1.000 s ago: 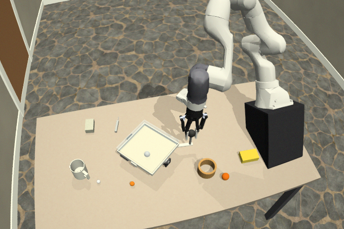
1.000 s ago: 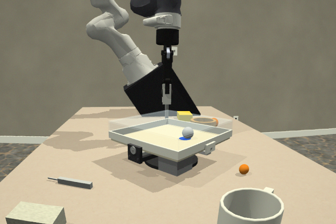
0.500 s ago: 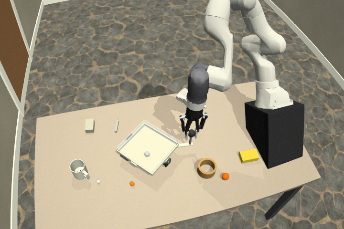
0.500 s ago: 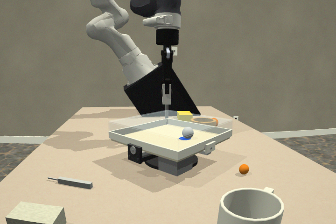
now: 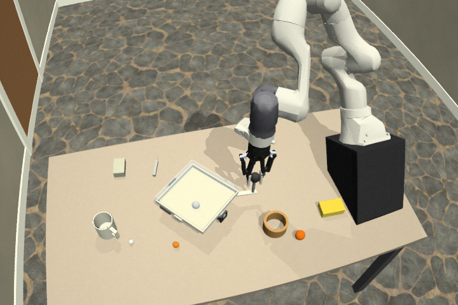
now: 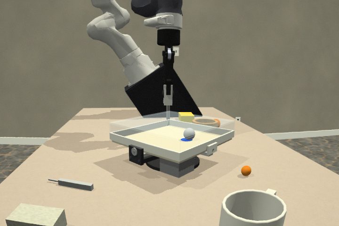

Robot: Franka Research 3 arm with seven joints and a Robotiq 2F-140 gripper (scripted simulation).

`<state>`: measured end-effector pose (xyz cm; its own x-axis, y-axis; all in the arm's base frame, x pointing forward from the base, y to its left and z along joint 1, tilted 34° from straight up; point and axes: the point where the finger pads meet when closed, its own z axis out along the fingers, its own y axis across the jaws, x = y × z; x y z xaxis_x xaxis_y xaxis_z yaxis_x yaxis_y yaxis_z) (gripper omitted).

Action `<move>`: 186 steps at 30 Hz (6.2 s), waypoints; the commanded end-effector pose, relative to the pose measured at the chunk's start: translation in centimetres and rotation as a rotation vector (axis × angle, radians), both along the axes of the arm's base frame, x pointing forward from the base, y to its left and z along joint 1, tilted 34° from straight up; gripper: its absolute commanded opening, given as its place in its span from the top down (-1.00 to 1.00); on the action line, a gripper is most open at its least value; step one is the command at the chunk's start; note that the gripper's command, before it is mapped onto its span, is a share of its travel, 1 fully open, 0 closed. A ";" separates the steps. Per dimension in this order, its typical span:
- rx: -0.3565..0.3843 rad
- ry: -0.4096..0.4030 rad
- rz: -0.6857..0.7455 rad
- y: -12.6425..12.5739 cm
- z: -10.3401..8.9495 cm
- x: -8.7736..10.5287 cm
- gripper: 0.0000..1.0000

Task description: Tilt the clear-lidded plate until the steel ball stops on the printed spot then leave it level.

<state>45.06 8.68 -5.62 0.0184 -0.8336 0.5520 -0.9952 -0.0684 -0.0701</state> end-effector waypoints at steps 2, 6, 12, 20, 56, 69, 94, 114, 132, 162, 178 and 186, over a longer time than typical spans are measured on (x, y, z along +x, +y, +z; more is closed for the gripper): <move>-0.002 -0.001 0.002 -0.1 0.1 0.0 1.00; -0.002 -0.001 0.002 -0.1 0.1 0.0 1.00; -0.002 -0.001 0.002 0.2 -0.1 0.0 1.00; -0.002 -0.001 0.002 0.5 -0.2 0.0 1.00; -0.002 -0.001 0.002 1.2 -0.1 0.2 1.00; -0.002 -0.001 0.002 1.3 -0.1 0.2 1.00; -0.002 -0.001 0.002 0.1 -0.1 0.0 1.00; -0.002 -0.001 0.002 0.1 0.1 0.0 1.00; -0.002 -0.001 0.002 0.2 0.1 0.0 1.00; -0.002 -0.001 0.002 0.2 0.1 0.0 1.00; -0.002 -0.001 0.002 0.2 0.1 0.0 0.28; -0.002 -0.001 0.002 0.2 0.1 0.0 0.28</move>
